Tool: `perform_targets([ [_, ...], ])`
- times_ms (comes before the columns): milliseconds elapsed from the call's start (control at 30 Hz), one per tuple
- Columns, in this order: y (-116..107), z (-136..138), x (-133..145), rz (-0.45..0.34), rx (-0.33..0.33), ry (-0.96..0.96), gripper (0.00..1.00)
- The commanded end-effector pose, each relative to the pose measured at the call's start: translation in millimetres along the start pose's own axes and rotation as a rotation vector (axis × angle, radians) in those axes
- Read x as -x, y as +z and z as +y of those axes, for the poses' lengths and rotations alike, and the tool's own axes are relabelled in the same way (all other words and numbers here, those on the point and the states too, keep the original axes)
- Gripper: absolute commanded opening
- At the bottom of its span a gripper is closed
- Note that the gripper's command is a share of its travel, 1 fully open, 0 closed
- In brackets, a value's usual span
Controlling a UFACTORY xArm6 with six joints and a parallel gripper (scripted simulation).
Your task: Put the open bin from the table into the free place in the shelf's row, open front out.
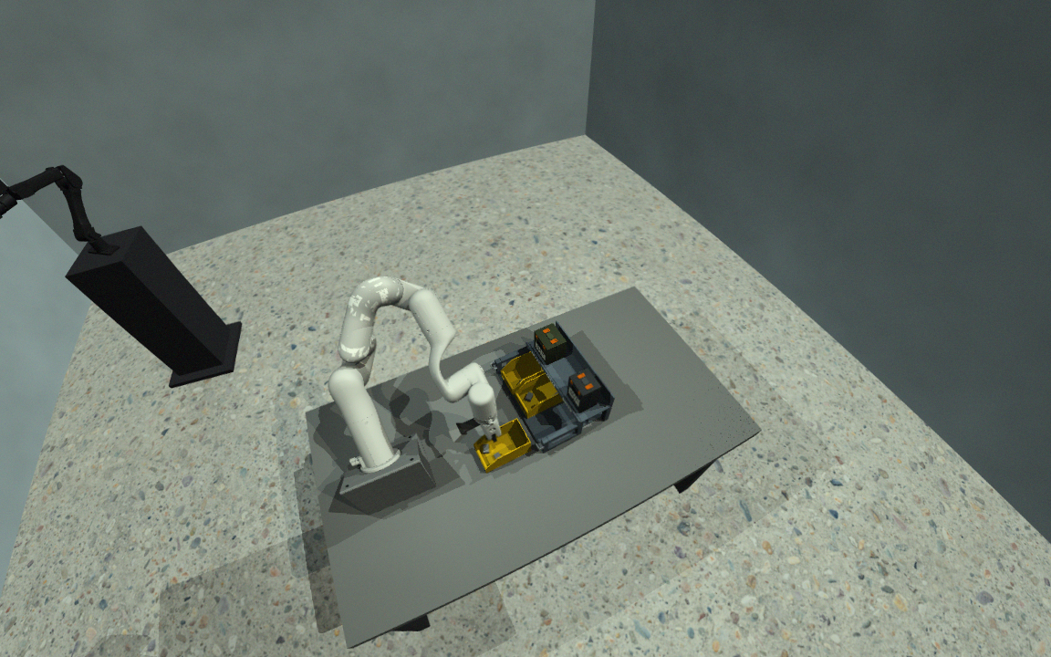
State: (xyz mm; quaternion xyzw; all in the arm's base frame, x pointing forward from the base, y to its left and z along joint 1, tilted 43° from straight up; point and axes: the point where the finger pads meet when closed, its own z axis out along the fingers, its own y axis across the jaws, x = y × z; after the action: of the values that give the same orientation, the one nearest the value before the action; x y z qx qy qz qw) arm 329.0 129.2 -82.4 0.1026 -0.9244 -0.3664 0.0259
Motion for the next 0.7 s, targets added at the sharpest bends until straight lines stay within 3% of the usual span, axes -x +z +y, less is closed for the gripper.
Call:
perform_targets([
  [0,0.2,-0.1,0.6,-0.001,0.0,0.0,0.0],
  [667,2.5,-0.5,2.0,-0.001,0.0,0.0,0.0],
])
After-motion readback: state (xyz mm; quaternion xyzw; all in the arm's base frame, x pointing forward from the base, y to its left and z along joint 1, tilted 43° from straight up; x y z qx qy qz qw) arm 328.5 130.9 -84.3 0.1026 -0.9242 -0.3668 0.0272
